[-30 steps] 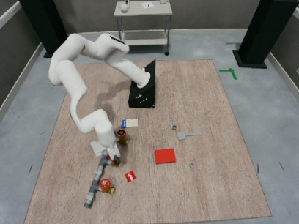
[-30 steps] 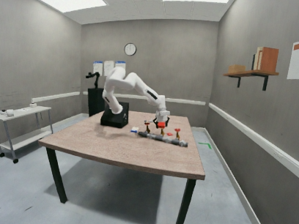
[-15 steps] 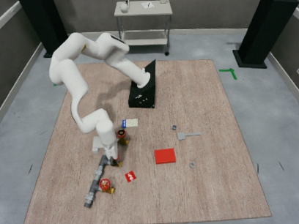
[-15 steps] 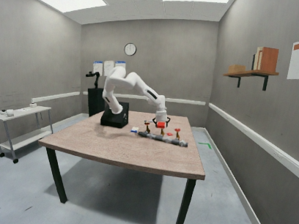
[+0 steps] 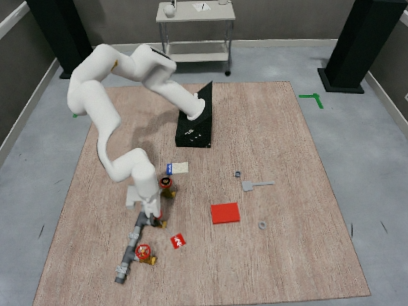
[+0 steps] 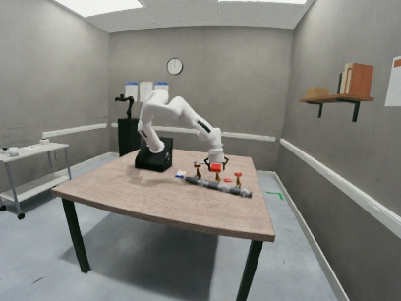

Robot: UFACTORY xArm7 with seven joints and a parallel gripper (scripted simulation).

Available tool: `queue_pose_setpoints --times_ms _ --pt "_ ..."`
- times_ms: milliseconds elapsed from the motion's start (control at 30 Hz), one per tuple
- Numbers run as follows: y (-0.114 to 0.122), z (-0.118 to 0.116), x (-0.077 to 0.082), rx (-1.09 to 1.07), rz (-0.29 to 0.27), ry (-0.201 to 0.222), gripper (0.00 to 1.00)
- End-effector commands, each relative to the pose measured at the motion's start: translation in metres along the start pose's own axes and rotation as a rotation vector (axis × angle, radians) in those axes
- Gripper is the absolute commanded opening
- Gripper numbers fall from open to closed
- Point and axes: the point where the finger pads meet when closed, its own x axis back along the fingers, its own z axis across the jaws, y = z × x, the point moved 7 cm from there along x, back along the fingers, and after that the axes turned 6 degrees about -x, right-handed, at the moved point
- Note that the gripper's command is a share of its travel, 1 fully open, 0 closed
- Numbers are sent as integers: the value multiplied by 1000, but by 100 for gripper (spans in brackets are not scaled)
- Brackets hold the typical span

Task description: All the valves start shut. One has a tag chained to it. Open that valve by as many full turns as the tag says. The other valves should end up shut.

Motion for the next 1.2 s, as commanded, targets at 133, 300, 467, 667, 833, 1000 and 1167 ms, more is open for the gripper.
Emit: queue_pose_setpoints --times_ms 133,300,467,667,833,1000,1167 --pt "0 -3 11 0 -1 -6 100" --pt "0 -3 22 -1 -2 -6 100" --pt "0 -3 34 -1 -2 -6 100" --pt "0 -3 44 -1 -2 -6 100" --pt "0 -3 53 0 -3 -6 100" --pt "0 -3 59 1 -3 -6 100" --pt "0 -3 61 1 -4 -6 100"
